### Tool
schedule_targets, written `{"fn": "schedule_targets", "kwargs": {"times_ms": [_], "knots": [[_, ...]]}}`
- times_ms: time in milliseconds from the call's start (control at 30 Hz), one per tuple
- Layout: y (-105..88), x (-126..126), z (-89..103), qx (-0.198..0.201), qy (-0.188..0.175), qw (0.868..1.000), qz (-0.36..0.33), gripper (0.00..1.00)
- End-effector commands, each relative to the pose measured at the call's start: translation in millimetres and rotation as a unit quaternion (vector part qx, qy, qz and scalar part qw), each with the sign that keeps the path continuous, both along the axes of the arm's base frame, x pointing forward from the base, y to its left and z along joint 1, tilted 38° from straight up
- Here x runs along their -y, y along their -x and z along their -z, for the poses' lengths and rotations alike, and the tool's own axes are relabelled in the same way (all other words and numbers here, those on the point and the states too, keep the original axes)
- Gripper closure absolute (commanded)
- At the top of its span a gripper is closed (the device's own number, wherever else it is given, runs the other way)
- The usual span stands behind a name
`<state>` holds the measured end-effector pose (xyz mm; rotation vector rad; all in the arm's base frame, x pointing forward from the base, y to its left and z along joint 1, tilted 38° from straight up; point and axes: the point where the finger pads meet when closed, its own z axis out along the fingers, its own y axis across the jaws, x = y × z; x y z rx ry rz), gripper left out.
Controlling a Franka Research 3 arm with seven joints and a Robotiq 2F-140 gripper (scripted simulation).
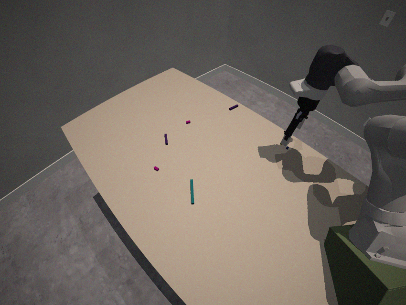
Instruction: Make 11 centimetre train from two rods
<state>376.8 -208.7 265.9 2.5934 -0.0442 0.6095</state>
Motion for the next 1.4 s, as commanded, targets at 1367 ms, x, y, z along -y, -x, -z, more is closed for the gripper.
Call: {"fn": "schedule_targets", "kwargs": {"times_ms": [1367], "knots": [[-285.0, -25, -134.9, -0.001, 0.001, 1.0, -0.002, 0.0]]}}
